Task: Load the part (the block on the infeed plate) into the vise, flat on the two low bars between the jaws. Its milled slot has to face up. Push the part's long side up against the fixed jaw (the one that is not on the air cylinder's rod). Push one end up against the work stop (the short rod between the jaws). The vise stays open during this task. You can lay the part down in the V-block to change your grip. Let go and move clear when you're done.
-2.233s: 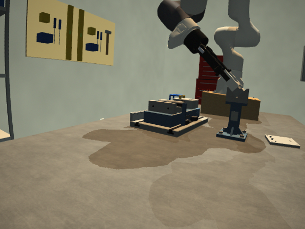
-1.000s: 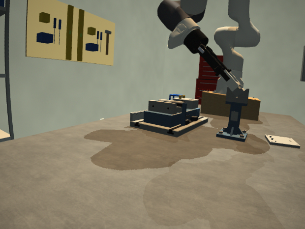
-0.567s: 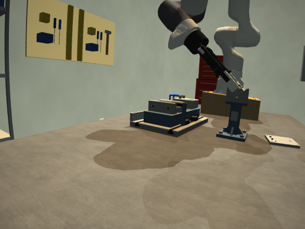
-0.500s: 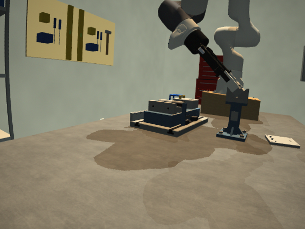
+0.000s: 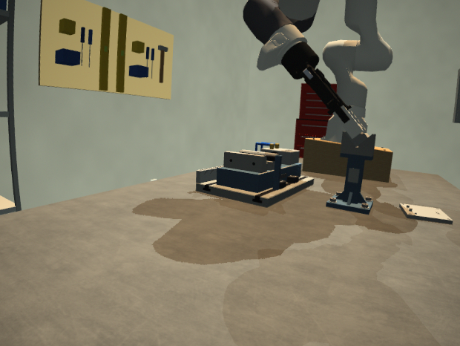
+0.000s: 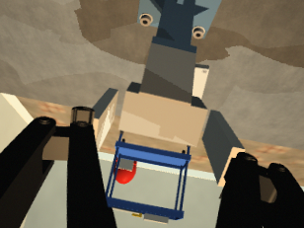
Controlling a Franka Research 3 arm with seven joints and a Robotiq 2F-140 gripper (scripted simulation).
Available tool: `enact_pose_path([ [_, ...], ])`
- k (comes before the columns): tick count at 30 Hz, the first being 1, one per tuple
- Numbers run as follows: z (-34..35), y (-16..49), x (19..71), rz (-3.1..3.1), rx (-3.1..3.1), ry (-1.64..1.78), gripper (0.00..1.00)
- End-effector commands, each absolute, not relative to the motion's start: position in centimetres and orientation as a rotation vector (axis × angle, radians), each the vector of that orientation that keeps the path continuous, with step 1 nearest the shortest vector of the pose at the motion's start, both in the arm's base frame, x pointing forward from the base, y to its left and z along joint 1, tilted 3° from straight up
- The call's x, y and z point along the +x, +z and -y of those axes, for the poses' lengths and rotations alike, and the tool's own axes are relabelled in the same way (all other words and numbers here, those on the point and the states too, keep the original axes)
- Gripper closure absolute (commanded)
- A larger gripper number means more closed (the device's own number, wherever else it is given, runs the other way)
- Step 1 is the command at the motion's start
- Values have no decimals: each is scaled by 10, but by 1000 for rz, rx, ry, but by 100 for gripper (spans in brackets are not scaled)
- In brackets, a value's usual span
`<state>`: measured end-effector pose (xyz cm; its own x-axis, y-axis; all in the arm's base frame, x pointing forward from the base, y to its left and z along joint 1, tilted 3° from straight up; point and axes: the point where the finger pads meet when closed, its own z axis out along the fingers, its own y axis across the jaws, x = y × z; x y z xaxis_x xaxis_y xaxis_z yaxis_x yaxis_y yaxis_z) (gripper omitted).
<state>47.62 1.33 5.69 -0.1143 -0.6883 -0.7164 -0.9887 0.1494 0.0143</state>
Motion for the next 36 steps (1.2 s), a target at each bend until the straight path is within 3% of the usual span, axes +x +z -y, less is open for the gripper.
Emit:
enact_pose_path([
  [1,-10,55,476,-1895,-1594,682,49],
  [36,-15,59,477,-2053,-1732,520,49],
])
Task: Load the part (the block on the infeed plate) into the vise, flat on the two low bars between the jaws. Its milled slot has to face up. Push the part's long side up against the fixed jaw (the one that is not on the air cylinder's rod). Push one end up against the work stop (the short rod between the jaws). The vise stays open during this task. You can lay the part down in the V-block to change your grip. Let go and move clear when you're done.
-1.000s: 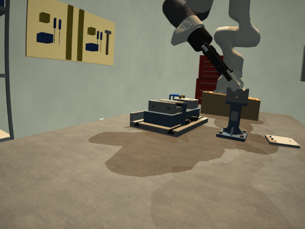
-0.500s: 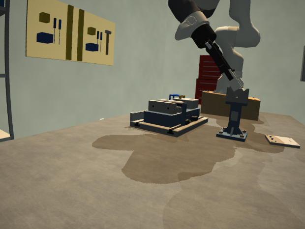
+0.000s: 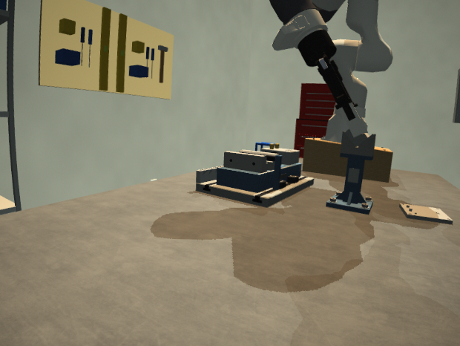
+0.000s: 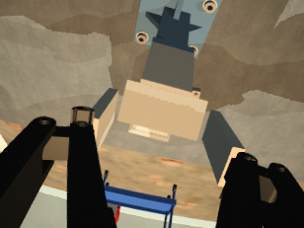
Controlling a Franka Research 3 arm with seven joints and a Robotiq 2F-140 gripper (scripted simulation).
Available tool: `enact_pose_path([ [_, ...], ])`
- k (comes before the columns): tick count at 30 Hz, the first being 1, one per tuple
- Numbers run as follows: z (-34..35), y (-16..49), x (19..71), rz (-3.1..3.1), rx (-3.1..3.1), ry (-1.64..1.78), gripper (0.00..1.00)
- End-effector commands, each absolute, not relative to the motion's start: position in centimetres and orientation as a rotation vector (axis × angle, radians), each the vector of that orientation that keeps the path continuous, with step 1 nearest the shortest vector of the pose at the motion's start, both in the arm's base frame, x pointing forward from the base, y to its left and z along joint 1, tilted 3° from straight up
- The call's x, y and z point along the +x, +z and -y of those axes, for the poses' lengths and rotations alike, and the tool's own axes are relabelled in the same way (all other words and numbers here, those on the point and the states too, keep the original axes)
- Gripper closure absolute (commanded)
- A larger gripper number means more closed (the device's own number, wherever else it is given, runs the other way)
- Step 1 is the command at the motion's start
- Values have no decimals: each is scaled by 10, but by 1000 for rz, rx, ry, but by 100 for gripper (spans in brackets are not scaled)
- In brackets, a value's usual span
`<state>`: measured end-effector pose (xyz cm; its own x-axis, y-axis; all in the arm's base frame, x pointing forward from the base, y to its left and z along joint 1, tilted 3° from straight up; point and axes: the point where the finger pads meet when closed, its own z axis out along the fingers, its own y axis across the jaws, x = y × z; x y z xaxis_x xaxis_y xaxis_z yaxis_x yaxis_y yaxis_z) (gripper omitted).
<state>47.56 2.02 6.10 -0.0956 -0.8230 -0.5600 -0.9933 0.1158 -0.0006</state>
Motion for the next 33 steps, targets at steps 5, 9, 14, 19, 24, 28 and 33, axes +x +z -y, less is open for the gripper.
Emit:
enact_pose_path([
  [5,-16,60,477,-2088,-1763,480,49],
  [9,-17,60,477,-2116,-1787,448,49],
  [14,-18,61,477,-2150,-1817,407,49],
  [19,-19,61,477,-2170,-1834,382,49],
  [24,-20,61,478,-2202,-1862,341,49],
  [28,-21,62,478,-2227,-1885,306,49],
  [33,-22,62,478,-2246,-1901,281,49],
])
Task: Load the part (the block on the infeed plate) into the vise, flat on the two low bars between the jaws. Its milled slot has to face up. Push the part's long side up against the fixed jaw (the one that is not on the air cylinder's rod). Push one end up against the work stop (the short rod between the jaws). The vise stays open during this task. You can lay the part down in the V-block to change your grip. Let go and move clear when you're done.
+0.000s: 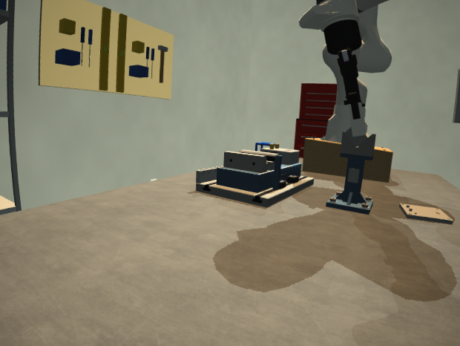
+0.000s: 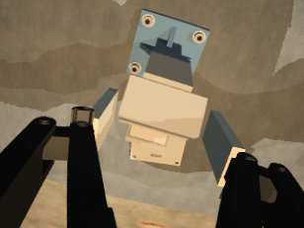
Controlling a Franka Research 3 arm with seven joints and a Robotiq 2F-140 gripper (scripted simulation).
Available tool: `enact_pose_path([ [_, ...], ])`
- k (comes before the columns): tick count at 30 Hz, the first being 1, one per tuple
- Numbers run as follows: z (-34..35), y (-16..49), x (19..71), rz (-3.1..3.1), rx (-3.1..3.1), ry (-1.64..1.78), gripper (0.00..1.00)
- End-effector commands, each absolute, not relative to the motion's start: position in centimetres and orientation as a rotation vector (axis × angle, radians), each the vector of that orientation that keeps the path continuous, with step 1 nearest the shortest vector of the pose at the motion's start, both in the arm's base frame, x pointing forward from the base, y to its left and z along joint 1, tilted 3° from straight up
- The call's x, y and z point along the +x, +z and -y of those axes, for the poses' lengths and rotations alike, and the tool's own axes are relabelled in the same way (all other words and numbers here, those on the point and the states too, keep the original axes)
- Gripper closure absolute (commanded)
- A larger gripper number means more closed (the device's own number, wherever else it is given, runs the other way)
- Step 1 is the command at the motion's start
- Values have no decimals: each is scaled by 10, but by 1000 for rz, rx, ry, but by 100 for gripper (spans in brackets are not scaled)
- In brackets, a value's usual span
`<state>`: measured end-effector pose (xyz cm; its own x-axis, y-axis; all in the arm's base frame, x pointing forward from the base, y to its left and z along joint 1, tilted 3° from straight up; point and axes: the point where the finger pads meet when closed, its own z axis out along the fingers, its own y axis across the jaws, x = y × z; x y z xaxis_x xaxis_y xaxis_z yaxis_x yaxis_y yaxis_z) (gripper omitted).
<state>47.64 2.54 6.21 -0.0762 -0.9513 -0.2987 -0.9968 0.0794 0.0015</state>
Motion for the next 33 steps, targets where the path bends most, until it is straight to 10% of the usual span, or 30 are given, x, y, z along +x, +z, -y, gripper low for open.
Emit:
enact_pose_path([
  [1,-22,62,478,-2252,-1906,272,49],
  [33,-29,63,479,-2425,-2060,-4,49],
])
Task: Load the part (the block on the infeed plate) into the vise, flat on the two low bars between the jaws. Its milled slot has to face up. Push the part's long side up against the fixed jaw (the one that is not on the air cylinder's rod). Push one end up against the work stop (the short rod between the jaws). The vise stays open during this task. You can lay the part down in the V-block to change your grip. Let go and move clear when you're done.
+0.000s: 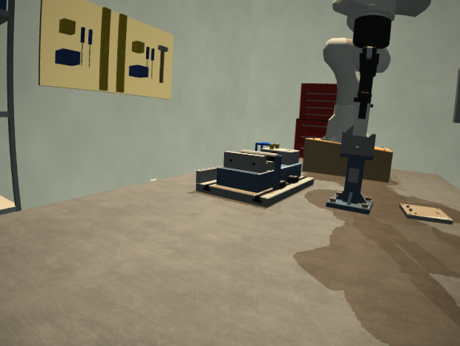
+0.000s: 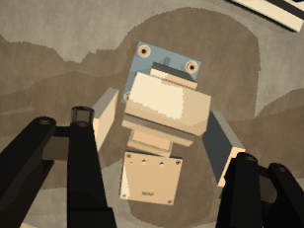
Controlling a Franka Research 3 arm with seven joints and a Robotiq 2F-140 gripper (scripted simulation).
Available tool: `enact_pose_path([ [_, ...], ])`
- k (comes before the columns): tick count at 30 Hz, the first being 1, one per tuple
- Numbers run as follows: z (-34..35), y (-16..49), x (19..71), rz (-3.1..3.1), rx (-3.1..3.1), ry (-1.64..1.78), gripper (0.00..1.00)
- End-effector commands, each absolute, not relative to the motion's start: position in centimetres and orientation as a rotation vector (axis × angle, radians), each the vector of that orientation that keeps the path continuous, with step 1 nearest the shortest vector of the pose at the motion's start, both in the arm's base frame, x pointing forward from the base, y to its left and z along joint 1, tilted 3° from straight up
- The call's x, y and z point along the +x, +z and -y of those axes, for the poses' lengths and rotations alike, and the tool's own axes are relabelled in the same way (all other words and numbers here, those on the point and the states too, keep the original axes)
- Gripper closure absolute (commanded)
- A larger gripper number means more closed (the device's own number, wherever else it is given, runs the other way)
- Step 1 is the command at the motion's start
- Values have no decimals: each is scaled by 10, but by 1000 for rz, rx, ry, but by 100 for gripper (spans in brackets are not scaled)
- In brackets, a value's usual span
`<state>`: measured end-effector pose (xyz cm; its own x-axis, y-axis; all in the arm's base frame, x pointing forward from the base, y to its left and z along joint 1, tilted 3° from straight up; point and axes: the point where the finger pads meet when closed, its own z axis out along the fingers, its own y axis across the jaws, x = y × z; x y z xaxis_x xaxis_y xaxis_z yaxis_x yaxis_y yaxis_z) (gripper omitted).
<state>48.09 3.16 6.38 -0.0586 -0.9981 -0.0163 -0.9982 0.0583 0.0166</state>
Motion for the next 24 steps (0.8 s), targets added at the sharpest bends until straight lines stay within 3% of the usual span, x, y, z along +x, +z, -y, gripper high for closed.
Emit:
enact_pose_path([
  [1,-29,63,479,-2425,-2060,-4,49],
  [24,-36,62,480,-2562,-2183,-288,49],
])
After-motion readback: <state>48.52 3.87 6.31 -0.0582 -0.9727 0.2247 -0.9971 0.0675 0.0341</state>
